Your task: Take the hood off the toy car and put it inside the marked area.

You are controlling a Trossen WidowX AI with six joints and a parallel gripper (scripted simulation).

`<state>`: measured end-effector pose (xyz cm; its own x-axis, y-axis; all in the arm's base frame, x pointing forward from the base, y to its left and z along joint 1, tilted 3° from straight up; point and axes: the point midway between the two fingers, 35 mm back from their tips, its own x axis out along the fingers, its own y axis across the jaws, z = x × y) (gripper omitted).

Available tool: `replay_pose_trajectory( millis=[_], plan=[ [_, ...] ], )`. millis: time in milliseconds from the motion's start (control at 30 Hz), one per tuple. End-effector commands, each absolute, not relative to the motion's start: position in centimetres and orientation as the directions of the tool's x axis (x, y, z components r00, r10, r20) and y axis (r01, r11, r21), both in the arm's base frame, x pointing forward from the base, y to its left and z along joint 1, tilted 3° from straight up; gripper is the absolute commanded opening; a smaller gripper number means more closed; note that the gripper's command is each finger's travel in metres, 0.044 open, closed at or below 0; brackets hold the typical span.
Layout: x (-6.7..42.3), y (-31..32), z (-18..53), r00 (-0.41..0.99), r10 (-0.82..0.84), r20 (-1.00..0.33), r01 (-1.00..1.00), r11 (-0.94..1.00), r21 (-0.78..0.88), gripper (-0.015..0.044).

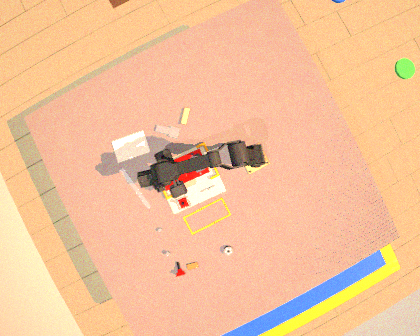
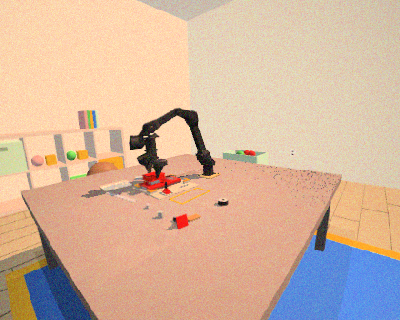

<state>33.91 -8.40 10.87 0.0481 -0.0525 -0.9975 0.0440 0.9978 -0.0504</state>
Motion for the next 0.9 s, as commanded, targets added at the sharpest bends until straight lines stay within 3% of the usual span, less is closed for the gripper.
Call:
replay_pose_trajectory(
  millis=[0, 600, 867],
  plan=[
    [34.0, -8.4, 11.4, 0.057, -0.054, -0.997, 0.047, 0.998, -0.052, 0.0000],
    [33.8, -8.1, 15.1, 0.050, -0.052, -0.997, 0.043, 0.998, -0.050, 0.0000],
    [34.2, -4.2, 15.0, 0.050, -0.048, -0.998, 0.043, 0.998, -0.046, 0.0000]
  ],
)
